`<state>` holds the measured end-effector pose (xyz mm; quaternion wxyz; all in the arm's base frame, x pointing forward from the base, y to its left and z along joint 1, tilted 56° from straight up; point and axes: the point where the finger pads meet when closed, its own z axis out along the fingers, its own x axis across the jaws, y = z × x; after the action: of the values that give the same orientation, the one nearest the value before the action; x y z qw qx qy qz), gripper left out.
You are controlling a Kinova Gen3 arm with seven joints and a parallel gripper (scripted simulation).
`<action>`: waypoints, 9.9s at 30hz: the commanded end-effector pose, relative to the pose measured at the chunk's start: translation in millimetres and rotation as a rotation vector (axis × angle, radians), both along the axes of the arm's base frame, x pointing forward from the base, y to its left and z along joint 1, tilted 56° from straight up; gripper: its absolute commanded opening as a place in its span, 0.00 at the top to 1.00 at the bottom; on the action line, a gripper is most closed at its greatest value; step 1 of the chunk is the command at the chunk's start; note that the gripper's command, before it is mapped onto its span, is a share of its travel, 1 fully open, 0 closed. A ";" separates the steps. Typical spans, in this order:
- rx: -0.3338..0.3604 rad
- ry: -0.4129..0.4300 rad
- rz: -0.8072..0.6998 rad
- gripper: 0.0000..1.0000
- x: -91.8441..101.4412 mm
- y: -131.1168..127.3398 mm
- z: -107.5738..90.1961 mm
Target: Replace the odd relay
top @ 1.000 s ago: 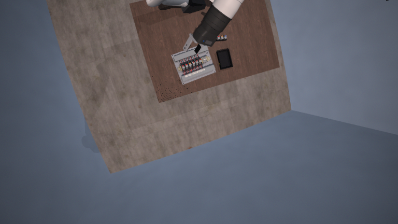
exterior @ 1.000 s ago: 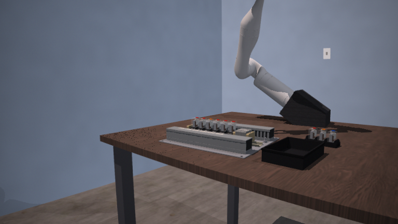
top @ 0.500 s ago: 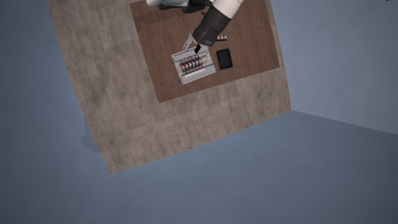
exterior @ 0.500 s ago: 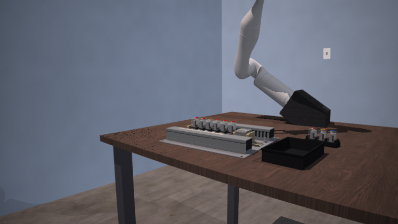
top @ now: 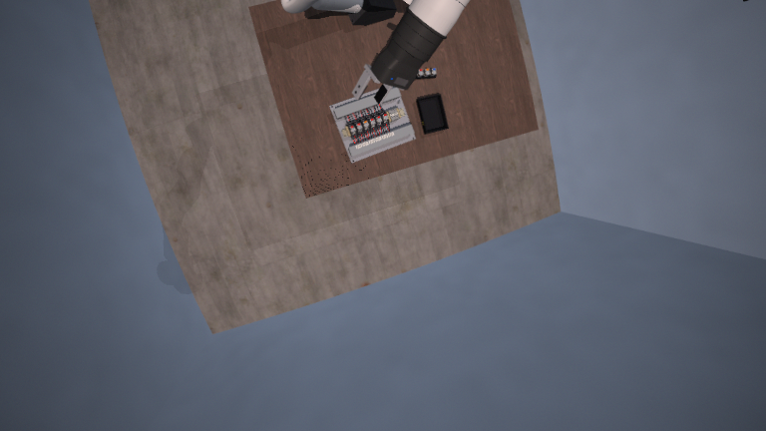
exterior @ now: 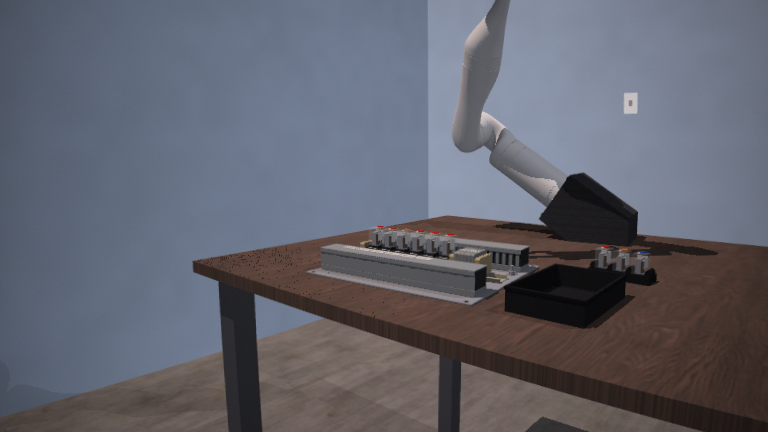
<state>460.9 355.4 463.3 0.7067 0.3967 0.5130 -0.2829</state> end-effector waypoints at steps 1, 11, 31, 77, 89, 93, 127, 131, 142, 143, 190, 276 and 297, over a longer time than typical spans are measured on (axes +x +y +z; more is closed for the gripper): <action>0.009 0.006 -0.029 0.00 -1.5 0.0 -2.3; 0.022 0.009 -0.069 0.00 -2.9 0.4 -5.1; 0.020 -0.019 -0.014 0.00 -0.3 0.0 -1.8; 0.316 -0.393 -0.055 0.00 -2.0 -0.3 -1.7; 0.373 -0.460 -0.005 0.00 -1.3 -0.2 -1.9; 0.409 -0.496 -0.041 0.00 -2.4 -0.3 -1.6; 0.620 -0.691 -0.052 0.00 -3.1 -0.4 -1.3; 0.636 -0.706 -0.075 0.00 -3.6 -0.4 -1.1; 0.712 -0.758 -0.050 0.00 -2.7 -0.3 -1.3; 0.718 -0.765 -0.062 0.00 -2.9 -0.4 -1.2; 0.985 -0.928 -0.117 0.00 -2.0 -0.3 -1.4; 1.214 -1.045 -0.300 0.00 -1.1 -1.7 -1.6; 1.196 -1.059 -0.374 0.00 -1.1 -2.7 -1.7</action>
<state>461.2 355.2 460.8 0.4533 0.8474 0.1498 0.2322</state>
